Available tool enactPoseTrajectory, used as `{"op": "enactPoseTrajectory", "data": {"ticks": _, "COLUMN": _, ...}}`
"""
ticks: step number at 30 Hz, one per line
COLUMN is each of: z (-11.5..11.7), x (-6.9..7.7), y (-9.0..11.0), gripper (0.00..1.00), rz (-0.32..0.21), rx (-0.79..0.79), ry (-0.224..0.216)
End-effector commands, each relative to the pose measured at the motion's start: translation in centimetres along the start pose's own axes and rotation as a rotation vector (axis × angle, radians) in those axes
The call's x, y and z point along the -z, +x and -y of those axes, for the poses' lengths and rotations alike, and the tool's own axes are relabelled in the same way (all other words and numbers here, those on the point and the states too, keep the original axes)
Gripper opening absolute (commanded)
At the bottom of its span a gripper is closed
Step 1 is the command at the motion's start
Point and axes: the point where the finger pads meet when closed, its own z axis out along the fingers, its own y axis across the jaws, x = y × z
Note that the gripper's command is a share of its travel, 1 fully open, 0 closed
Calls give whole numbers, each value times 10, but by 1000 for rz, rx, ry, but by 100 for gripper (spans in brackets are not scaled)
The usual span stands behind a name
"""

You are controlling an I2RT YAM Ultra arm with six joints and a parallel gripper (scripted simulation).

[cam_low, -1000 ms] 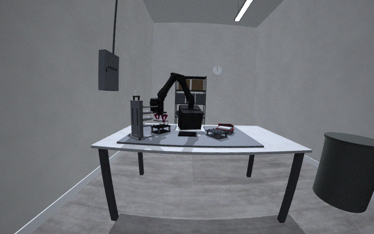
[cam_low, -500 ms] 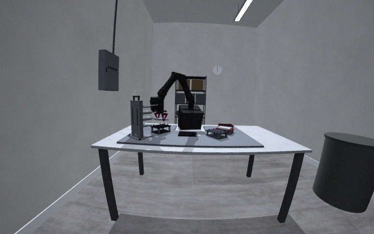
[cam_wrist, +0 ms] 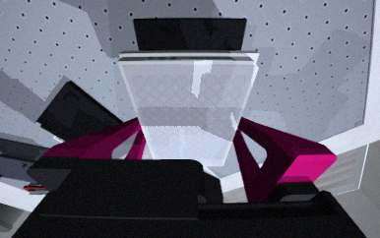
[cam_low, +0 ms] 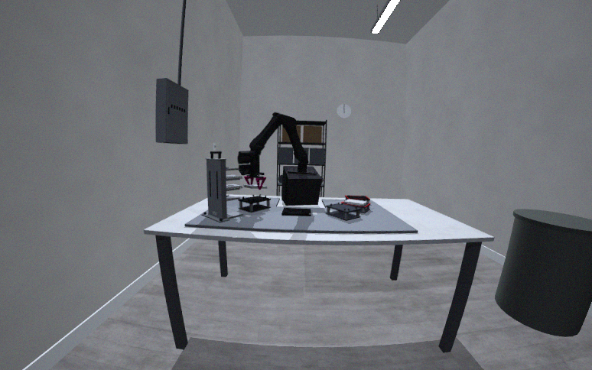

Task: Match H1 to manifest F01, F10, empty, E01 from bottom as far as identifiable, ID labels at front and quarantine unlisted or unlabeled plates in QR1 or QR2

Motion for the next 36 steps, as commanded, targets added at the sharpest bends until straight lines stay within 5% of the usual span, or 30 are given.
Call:
{"op": "enactPoseTrajectory", "data": {"ticks": 1, "z": 2, "x": 11, "y": -6, "gripper": 86, "rz": 25, "rx": 2, "ry": 7}}
{"op": "enactPoseTrajectory", "data": {"ticks": 7, "z": 2, "x": 14, "y": -6, "gripper": 86, "rz": 25, "rx": 2, "ry": 7}}
{"op": "enactPoseTrajectory", "data": {"ticks": 36, "z": 1, "x": 86, "y": -4, "gripper": 86, "rz": 25, "rx": 3, "ry": 8}}
